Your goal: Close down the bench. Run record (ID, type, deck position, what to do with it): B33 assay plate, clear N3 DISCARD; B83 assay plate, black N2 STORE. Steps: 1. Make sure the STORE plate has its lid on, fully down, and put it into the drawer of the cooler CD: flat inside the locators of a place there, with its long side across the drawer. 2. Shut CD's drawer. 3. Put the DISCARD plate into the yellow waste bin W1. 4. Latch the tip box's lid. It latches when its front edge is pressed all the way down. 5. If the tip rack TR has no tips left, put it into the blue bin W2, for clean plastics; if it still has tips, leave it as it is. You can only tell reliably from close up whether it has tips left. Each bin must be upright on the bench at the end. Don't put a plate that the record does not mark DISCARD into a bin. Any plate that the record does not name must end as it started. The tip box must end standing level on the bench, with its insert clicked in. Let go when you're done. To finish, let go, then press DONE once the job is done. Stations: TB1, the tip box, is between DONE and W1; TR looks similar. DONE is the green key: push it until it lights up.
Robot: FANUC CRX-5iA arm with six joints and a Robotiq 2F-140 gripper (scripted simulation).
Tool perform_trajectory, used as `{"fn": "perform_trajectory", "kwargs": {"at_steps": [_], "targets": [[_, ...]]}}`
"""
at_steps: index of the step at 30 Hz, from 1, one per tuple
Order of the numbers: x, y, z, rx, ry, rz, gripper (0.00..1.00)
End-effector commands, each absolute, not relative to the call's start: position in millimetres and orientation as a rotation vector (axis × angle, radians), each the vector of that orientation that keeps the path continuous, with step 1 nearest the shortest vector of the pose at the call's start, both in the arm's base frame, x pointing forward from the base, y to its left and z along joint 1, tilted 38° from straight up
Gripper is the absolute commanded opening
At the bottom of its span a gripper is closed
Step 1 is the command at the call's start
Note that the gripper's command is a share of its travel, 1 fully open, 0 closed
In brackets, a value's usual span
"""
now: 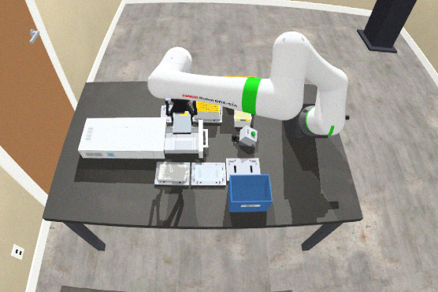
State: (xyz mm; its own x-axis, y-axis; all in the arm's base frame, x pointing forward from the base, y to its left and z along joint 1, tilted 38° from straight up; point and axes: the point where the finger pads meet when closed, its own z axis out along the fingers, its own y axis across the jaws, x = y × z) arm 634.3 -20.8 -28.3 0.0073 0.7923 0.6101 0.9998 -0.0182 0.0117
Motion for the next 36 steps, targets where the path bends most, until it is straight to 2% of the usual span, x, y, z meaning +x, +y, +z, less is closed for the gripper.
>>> {"fn": "perform_trajectory", "kwargs": {"at_steps": [1, 36], "targets": [[632.7, -16.5, -23.6, -1.865, -1.837, -0.647, 0.10], [629.6, 4.8, -30.8, -1.865, -1.837, -0.647, 0.10]]}}
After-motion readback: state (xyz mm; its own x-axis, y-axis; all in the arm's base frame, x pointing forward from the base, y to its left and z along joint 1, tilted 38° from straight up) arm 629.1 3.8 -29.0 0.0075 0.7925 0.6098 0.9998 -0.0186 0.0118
